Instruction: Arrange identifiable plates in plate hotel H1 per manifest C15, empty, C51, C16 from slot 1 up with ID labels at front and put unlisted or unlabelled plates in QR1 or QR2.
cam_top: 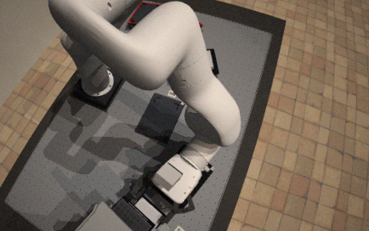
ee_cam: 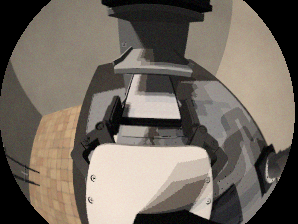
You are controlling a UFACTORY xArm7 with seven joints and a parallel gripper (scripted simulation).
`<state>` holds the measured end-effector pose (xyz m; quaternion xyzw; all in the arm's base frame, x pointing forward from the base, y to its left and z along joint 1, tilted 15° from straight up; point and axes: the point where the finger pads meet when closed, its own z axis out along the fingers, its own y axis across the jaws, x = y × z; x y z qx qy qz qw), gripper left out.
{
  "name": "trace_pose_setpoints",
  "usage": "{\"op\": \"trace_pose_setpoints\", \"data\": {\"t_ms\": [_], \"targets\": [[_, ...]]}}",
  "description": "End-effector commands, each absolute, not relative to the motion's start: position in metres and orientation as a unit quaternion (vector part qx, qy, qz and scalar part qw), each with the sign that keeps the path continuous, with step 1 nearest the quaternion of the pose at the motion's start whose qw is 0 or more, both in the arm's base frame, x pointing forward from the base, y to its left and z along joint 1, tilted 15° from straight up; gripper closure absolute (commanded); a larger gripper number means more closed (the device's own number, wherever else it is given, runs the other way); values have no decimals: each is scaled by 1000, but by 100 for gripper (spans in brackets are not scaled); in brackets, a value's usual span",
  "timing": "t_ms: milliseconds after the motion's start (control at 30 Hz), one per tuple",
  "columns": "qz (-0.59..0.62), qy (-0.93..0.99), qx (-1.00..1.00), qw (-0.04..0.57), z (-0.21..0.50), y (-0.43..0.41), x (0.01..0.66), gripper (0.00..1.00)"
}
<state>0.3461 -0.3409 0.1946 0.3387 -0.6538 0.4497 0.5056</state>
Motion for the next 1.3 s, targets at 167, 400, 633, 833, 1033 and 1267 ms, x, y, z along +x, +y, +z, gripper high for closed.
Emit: {"op": "trace_pose_setpoints", "data": {"t_ms": [167,400,633,833,1033,1267], "targets": [[450,-654,337,505,197,-331,350,100],[450,-654,337,505,198,-320,354,100],[450,-654,337,505,199,-311,358,100],[450,-654,337,505,200,-303,361,100],[450,-654,337,505,200,-294,365,100],[450,-654,337,505,201,-286,368,100]]}}
